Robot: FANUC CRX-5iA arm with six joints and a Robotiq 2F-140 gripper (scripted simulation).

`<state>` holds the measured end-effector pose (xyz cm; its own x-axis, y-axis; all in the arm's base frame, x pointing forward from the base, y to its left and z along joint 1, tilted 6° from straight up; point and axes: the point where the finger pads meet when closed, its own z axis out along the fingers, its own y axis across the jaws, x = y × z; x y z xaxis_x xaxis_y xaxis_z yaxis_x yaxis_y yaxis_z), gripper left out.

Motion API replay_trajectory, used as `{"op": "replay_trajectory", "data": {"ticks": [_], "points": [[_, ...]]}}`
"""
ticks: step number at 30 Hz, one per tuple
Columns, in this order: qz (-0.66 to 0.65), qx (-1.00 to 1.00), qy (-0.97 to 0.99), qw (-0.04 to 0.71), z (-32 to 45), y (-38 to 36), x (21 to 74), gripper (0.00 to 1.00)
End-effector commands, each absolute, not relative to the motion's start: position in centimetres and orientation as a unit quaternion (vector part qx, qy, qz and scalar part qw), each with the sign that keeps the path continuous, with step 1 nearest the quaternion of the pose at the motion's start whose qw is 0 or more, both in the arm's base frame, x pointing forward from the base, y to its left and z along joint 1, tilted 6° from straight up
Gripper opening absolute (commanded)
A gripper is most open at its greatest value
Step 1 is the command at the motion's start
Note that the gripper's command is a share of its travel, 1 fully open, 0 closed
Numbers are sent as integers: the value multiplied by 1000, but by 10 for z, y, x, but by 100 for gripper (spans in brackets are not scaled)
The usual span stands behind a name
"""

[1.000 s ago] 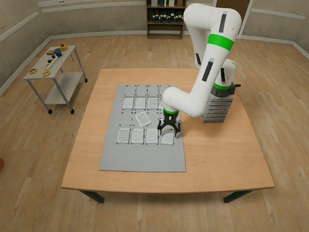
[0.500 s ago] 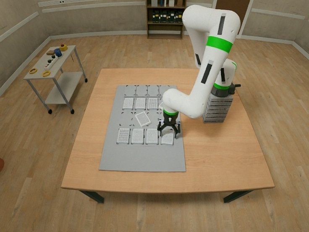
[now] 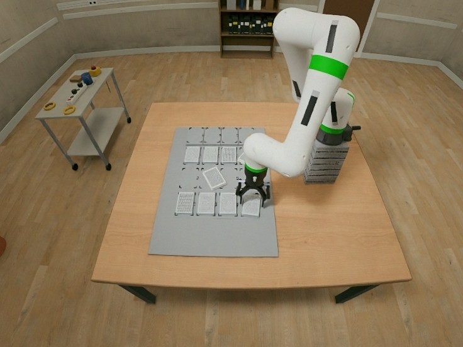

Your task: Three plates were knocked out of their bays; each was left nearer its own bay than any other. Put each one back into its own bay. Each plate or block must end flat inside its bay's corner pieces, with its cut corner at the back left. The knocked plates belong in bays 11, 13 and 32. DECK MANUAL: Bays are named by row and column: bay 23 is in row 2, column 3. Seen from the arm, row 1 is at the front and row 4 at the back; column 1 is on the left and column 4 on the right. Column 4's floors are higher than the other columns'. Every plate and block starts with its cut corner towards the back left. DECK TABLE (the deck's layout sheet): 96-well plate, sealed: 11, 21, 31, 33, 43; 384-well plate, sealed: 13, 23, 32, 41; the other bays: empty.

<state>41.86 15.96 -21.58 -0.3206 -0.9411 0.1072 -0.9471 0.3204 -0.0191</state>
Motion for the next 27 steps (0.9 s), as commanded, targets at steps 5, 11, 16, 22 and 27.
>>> {"op": "replay_trajectory", "data": {"ticks": [5,11,16,22,27], "points": [[39,582,-812,37,-222,159,419,70],[39,582,-812,37,-230,159,419,70],[39,582,-812,37,-233,158,419,70],[39,582,-812,37,-233,158,419,70],[39,582,-812,37,-233,158,419,69]]}}
